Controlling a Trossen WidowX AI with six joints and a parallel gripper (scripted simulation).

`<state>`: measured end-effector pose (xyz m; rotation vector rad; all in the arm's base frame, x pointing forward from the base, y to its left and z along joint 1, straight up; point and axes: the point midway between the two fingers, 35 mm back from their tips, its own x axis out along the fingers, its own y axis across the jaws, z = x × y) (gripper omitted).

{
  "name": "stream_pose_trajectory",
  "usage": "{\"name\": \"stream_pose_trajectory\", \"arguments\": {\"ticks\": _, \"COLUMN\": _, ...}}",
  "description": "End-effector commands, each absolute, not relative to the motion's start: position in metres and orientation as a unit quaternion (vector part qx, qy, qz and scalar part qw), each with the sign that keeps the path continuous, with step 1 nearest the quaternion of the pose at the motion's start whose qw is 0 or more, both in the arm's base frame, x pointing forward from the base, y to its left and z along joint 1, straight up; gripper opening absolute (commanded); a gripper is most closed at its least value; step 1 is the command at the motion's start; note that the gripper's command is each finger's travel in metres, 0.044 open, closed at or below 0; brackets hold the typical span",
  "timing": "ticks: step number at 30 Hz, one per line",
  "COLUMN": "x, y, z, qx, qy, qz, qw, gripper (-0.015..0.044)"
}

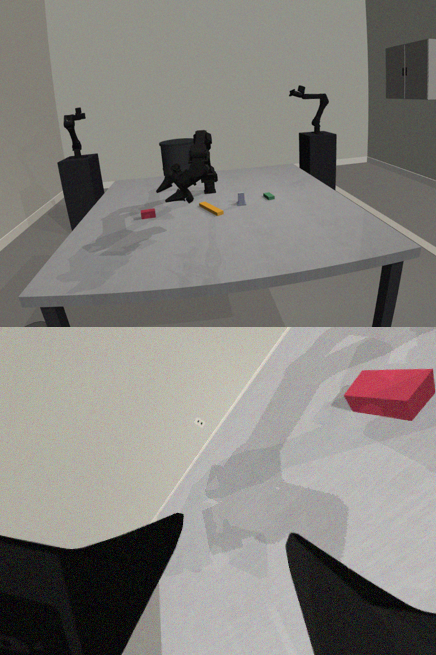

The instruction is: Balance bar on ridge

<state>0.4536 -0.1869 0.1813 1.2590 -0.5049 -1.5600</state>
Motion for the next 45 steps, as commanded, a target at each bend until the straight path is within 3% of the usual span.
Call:
{"name": "stream_pose_trajectory", "arguments": {"ticks": 1, "x": 0.447, "y": -0.182, "z": 0.18, "qx": 0.5, "qy": -0.143, "qz": -0.662, "qw": 0.54, "gripper": 0.0315}}
{"name": "stream_pose_trajectory", "arguments": {"ticks": 23, "x": 0.41, "y": -0.154, "z": 0.162, "qx": 0.355, "qy": 0.184, "qz": -0.641, "qw": 0.655, "gripper": 0.0315}}
{"name": "stream_pose_trajectory", "arguments": {"ticks": 45, "x": 0.366, "y": -0.119, "z": 0.145, "qx": 0.188, "qy": 0.465, "qz": -0.48, "qw": 0.72, "gripper": 0.0315}}
